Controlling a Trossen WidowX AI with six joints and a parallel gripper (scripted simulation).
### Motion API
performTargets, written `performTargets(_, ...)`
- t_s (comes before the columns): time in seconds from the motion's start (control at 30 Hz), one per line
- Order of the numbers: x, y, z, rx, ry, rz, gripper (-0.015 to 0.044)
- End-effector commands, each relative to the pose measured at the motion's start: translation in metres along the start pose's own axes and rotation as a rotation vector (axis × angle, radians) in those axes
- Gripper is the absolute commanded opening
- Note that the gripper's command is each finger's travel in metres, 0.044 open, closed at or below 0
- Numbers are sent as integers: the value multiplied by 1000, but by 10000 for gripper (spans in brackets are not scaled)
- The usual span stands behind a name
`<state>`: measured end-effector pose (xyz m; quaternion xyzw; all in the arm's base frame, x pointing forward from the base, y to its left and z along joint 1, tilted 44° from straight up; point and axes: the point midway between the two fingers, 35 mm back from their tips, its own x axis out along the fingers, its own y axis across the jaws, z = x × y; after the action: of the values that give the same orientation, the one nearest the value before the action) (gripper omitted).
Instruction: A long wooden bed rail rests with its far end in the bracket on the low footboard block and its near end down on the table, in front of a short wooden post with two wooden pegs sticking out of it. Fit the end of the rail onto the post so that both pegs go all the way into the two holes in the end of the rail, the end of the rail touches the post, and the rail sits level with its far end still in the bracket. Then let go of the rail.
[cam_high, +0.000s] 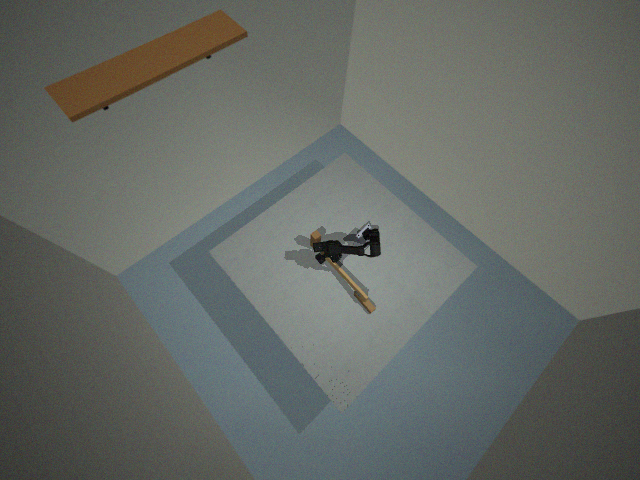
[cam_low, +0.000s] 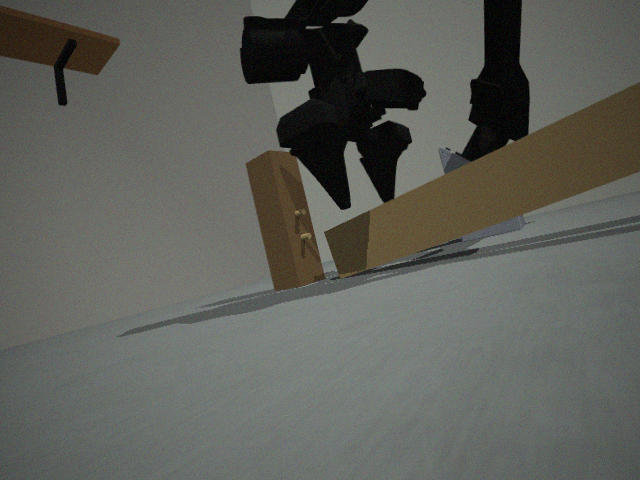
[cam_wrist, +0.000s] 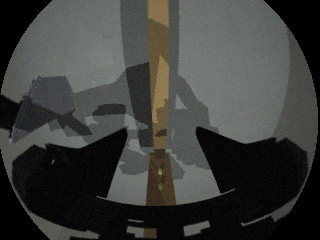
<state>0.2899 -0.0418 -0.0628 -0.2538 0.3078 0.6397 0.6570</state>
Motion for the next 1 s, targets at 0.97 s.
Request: performTargets(0.97, 54, 3, 3, 1, -11, 2, 440)
